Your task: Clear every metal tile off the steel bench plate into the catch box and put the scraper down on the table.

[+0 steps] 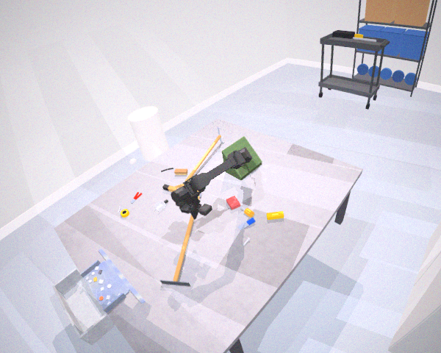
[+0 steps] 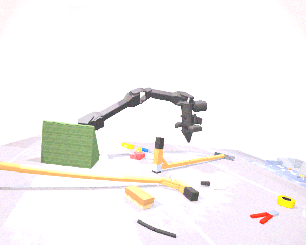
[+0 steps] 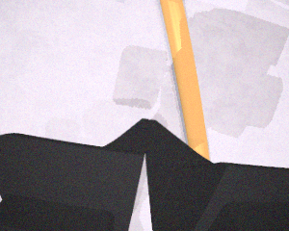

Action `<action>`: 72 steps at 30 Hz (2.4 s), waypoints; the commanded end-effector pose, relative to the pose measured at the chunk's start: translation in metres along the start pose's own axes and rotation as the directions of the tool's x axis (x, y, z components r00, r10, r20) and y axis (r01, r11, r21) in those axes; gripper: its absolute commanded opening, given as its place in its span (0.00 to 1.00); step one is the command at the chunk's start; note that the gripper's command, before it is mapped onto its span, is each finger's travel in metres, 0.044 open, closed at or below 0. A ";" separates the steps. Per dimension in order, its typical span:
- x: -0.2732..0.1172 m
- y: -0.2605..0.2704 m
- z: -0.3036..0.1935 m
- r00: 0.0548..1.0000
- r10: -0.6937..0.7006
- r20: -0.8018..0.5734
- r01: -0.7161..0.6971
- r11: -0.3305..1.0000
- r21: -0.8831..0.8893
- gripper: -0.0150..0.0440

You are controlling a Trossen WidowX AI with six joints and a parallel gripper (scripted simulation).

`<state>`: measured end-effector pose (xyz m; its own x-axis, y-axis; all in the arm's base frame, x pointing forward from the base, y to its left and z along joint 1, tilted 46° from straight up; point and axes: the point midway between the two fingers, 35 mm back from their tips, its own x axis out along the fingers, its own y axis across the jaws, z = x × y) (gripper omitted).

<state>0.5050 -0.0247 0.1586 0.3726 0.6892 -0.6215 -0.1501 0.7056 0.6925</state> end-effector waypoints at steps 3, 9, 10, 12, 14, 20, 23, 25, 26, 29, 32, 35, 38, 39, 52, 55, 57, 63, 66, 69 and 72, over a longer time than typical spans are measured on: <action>0.013 -0.001 -0.002 1.000 -0.006 -0.001 0.006 1.000 -0.003 0.25; 0.025 -0.001 -0.005 1.000 -0.006 -0.002 0.006 1.000 -0.010 0.25; 0.027 -0.001 -0.005 1.000 -0.006 -0.002 0.006 1.000 -0.011 0.25; 0.031 0.000 -0.006 1.000 -0.006 -0.002 0.006 1.000 -0.013 0.25; 0.035 0.000 -0.007 1.000 -0.006 -0.002 0.006 1.000 -0.015 0.25; 0.047 0.000 -0.010 1.000 -0.005 -0.003 0.005 1.000 -0.022 0.25; 0.053 0.000 -0.012 1.000 -0.005 -0.003 0.005 1.000 -0.025 0.25; 0.057 0.001 -0.013 1.000 -0.004 -0.003 0.004 1.000 -0.027 0.25; 0.059 0.001 -0.014 1.000 -0.004 -0.003 0.004 1.000 -0.028 0.25; 0.065 0.001 -0.016 1.000 -0.004 -0.003 0.004 1.000 -0.031 0.25; 0.071 0.002 -0.018 1.000 -0.003 -0.003 0.003 0.999 -0.035 0.25; 0.077 0.002 -0.020 1.000 -0.002 -0.003 0.002 0.999 -0.038 0.25; 0.083 0.003 -0.023 1.000 -0.001 -0.003 0.001 0.999 -0.041 0.25; 0.084 0.003 -0.024 1.000 -0.001 -0.002 0.001 0.999 -0.042 0.25; 0.089 -0.004 -0.021 1.000 -0.001 -0.003 0.001 0.999 -0.044 0.25; 0.089 -0.006 -0.019 1.000 -0.001 -0.003 0.001 0.999 -0.044 0.25; 0.090 -0.008 -0.018 1.000 -0.001 -0.003 0.001 0.999 -0.044 0.25; 0.090 -0.013 -0.015 1.000 -0.002 -0.003 0.002 0.999 -0.045 0.25; 0.091 -0.016 -0.014 1.000 -0.002 -0.003 0.002 0.999 -0.045 0.25; 0.091 -0.018 -0.013 1.000 -0.002 -0.003 0.002 0.999 -0.045 0.25; 0.091 -0.021 -0.011 1.000 -0.002 -0.003 0.002 0.999 -0.045 0.25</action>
<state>0.5288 0.0284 0.0856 0.3696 0.6873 -0.6253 -0.1868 0.7142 0.6746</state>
